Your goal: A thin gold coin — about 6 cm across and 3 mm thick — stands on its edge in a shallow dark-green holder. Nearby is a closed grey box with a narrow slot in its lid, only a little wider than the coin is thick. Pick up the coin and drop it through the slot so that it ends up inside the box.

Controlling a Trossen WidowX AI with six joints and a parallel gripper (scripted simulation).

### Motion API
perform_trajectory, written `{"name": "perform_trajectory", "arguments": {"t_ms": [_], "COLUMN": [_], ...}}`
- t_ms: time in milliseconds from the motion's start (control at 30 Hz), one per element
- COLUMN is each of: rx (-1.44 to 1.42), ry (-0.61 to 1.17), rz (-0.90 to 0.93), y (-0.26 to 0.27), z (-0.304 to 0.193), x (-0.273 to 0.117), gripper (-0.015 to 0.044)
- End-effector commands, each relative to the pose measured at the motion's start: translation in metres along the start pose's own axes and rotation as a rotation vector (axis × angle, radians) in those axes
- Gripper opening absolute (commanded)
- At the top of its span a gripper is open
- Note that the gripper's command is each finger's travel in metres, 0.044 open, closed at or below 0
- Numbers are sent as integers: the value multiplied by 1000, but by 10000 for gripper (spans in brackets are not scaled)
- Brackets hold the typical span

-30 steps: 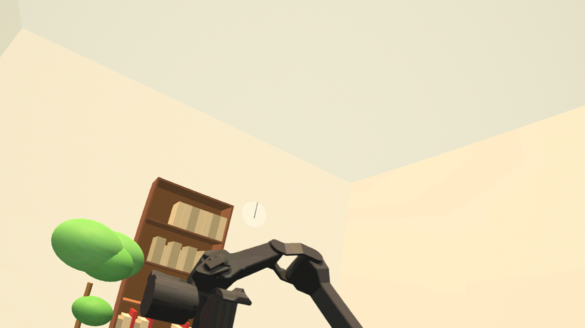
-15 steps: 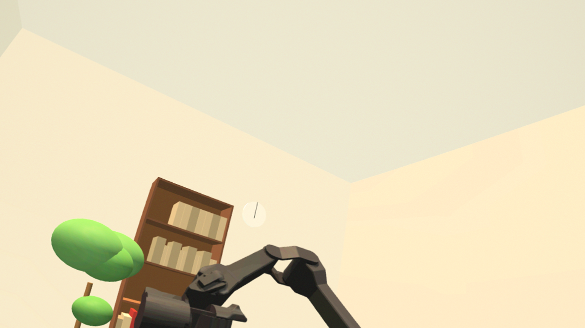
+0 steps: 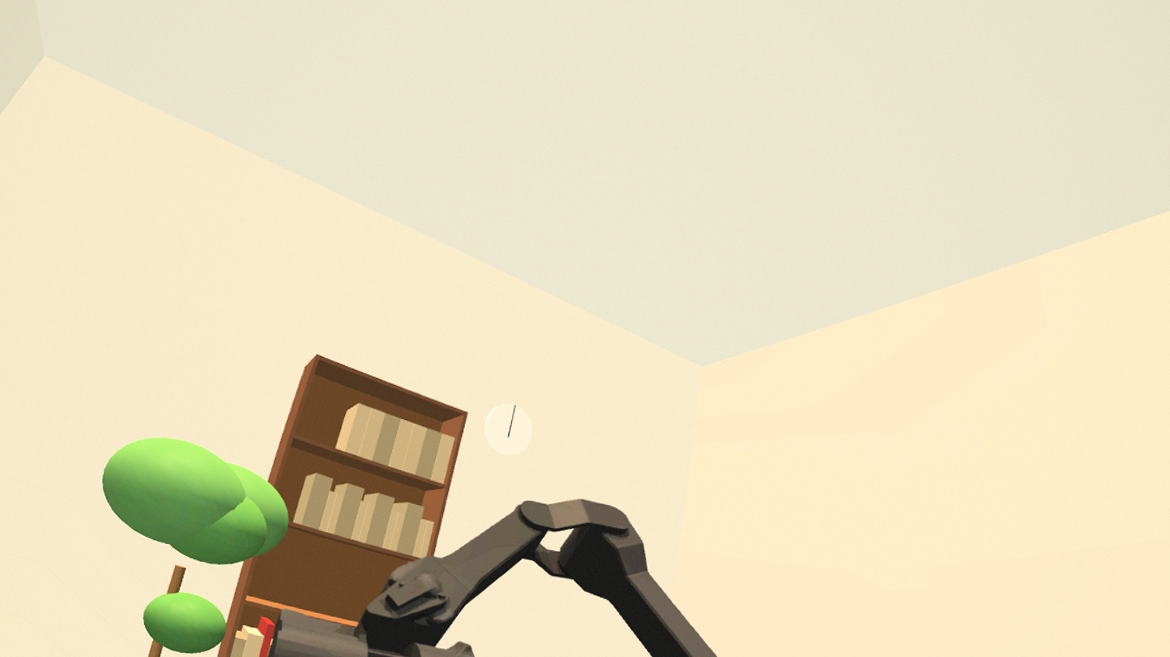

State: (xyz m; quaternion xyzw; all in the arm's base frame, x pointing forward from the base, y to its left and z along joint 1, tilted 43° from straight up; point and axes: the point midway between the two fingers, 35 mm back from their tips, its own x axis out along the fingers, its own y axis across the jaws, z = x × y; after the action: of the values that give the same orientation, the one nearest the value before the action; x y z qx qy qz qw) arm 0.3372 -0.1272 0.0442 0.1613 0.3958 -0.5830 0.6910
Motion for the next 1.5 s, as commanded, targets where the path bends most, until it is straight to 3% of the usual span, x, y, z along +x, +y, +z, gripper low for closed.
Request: {"name": "perform_trajectory", "arguments": {"t_ms": [0, 533, 733, 1067, 1467], "rx": [-7, -7, -7, -7, -7], "ry": [2, -1, -1, -1, 4], "rz": [-2, -4, -4, -3, -1], "y": [-1, -3, -3, -3, 1], "z": [-1, -1, -1, -1, -1], "x": [7, 30, 30, 29, 0], "gripper": [161, 161, 3, 0, 0]}}
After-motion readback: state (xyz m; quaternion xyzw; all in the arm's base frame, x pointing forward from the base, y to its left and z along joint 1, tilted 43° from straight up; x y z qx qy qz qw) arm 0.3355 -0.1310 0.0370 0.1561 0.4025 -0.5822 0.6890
